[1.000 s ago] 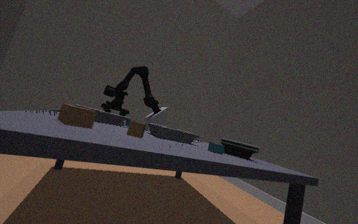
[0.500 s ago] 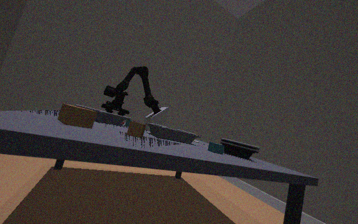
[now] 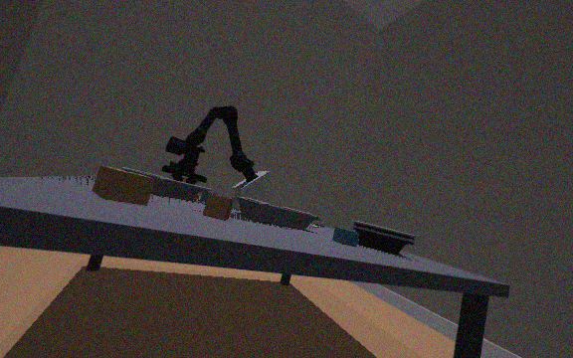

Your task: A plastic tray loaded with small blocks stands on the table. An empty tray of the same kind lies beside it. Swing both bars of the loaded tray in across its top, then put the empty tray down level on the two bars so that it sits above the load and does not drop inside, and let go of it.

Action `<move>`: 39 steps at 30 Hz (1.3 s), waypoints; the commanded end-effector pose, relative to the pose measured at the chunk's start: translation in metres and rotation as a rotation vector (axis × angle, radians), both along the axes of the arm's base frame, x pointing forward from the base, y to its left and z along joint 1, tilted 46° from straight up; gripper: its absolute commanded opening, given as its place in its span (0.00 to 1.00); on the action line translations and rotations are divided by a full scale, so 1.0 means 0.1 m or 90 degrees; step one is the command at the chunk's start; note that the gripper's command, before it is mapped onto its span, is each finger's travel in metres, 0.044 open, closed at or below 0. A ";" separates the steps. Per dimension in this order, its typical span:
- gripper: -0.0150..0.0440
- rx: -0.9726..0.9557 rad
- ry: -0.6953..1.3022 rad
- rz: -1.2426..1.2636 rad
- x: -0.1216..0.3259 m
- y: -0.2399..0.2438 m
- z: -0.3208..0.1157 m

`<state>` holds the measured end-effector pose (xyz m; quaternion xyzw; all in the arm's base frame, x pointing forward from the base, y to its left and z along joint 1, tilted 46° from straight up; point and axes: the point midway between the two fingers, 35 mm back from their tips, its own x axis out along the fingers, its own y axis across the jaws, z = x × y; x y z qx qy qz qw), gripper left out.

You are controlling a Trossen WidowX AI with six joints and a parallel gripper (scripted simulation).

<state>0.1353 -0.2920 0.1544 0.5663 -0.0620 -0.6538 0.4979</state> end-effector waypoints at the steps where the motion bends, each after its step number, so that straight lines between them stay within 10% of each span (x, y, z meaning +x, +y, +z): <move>1: 0.49 0.004 0.003 0.003 0.00 0.01 -0.02; 22: 0.26 0.004 0.003 0.003 0.00 0.07 0.04; 39: 0.25 0.005 0.002 0.003 -0.11 0.58 0.53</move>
